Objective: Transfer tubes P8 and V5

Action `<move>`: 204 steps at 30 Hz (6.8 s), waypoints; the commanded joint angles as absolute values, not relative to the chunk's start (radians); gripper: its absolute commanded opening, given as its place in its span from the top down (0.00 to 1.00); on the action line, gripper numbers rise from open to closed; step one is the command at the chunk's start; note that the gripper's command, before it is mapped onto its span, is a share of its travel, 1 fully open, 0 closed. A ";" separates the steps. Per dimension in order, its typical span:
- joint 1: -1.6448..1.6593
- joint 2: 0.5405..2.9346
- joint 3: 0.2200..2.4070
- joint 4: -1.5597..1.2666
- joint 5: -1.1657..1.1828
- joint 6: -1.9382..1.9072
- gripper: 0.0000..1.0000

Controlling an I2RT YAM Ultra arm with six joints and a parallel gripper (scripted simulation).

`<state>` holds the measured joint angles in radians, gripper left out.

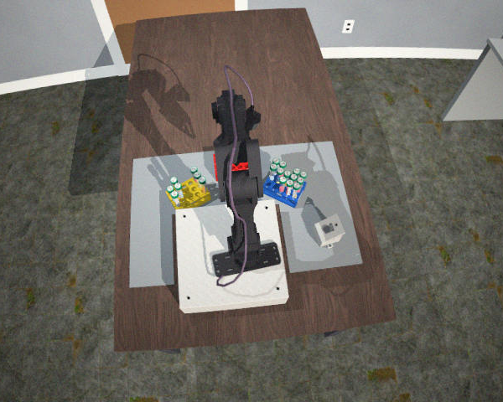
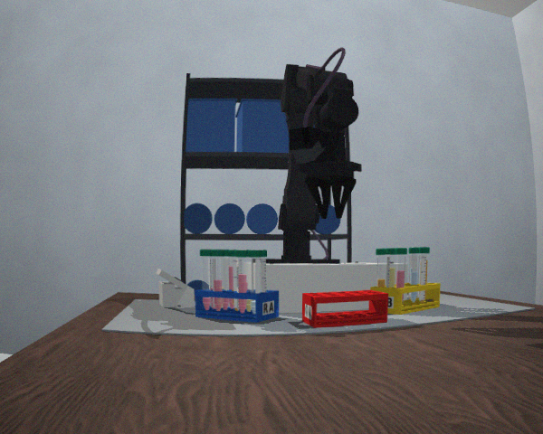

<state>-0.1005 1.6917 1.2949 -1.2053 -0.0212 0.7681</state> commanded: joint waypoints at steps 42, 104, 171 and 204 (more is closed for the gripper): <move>-0.487 1.604 1.263 -1.228 0.001 1.011 0.70; -0.626 1.722 1.099 -0.987 -0.011 0.866 0.70; -0.632 1.719 1.055 -0.919 -0.009 0.860 0.70; -0.641 1.706 1.085 -0.947 -0.009 0.856 1.00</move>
